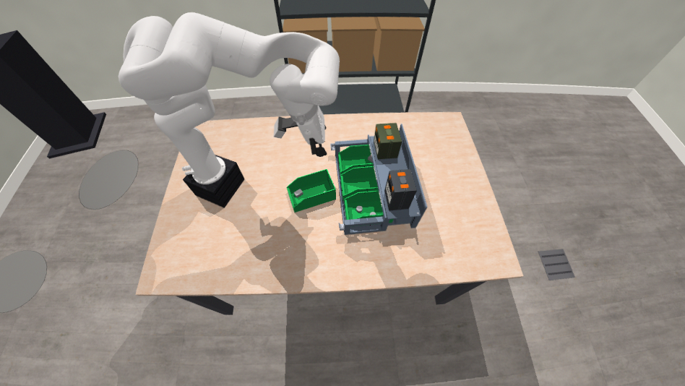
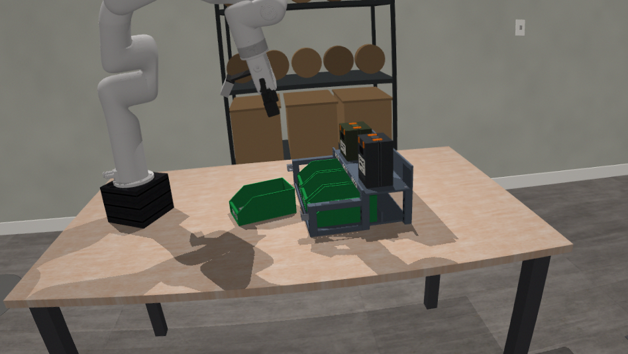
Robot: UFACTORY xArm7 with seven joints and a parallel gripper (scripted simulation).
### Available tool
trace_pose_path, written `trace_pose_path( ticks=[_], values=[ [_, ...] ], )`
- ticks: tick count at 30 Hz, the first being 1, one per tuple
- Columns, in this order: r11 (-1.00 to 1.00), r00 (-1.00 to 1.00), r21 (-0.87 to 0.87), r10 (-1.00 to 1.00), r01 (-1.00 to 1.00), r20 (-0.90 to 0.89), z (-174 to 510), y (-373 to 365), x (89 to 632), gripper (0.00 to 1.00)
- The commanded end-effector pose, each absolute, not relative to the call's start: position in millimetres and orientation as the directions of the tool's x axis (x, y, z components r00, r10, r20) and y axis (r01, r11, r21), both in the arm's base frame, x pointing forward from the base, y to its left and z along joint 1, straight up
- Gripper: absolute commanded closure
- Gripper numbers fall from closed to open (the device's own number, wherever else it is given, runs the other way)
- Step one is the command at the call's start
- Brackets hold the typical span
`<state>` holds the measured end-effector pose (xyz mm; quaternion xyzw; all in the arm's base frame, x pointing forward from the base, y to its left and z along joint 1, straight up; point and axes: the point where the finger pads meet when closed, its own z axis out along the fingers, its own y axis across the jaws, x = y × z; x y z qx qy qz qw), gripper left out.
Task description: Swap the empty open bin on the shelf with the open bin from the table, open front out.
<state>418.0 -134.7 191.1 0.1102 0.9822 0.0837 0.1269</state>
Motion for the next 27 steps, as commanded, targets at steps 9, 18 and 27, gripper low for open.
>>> trace_pose_path(
  ticks=[9,18,27],
  values=[
    [0.965,-0.949,0.176,0.229,0.193,-0.215,187,-135,417,0.00],
    [0.968,-0.955,0.162,0.221,0.191,-0.197,183,-135,416,0.00],
    [0.973,-0.964,0.135,0.207,0.186,-0.164,174,-136,413,0.00]
  ],
)
